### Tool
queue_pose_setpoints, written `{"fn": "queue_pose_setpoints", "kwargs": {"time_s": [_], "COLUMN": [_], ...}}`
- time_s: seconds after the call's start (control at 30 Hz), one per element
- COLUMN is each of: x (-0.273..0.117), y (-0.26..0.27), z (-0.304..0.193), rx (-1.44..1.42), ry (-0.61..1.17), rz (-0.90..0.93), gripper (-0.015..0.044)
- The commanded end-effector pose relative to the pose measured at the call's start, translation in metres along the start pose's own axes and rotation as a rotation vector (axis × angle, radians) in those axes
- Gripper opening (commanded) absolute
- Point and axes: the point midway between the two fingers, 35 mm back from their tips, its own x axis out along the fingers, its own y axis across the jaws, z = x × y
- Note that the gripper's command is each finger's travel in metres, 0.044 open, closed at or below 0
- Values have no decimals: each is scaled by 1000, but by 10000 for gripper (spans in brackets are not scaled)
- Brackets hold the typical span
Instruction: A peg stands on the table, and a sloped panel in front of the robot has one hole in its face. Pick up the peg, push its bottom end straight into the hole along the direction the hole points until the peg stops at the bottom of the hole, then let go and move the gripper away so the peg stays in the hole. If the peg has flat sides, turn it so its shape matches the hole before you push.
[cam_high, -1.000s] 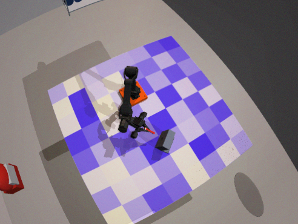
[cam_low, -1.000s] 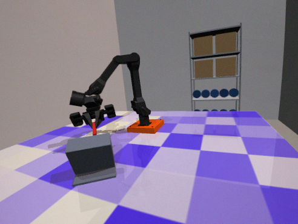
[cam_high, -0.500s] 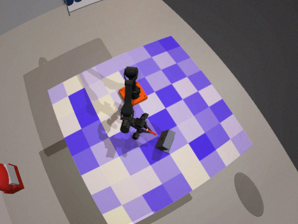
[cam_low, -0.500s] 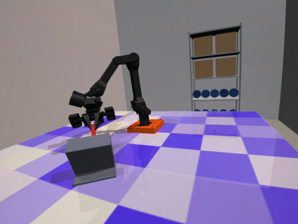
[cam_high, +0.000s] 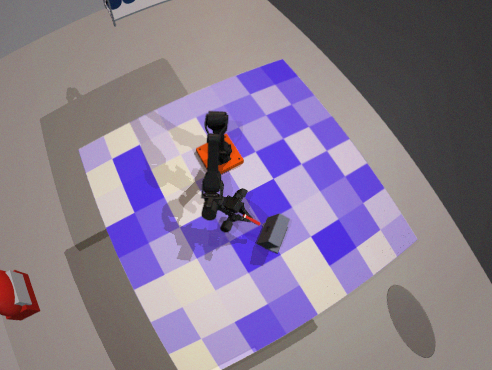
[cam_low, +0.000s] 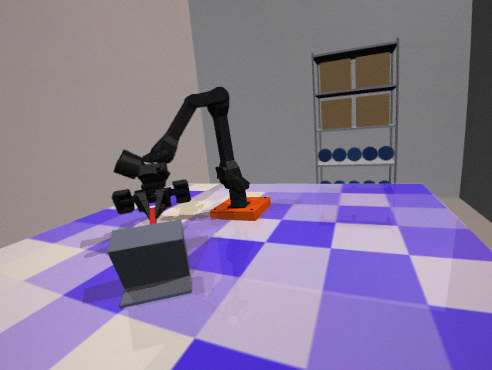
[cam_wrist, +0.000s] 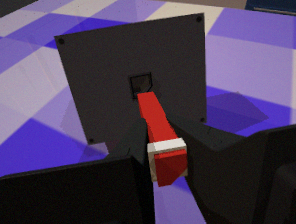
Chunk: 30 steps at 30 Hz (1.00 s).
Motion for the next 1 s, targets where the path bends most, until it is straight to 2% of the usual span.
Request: {"fn": "queue_pose_setpoints", "kwargs": {"time_s": [0.0, 0.97], "x": [3, 29], "y": [0, 1], "z": [-2, 0], "rx": [-1, -27], "ry": [0, -26], "rz": [-3, -13], "gripper": [0, 0]}}
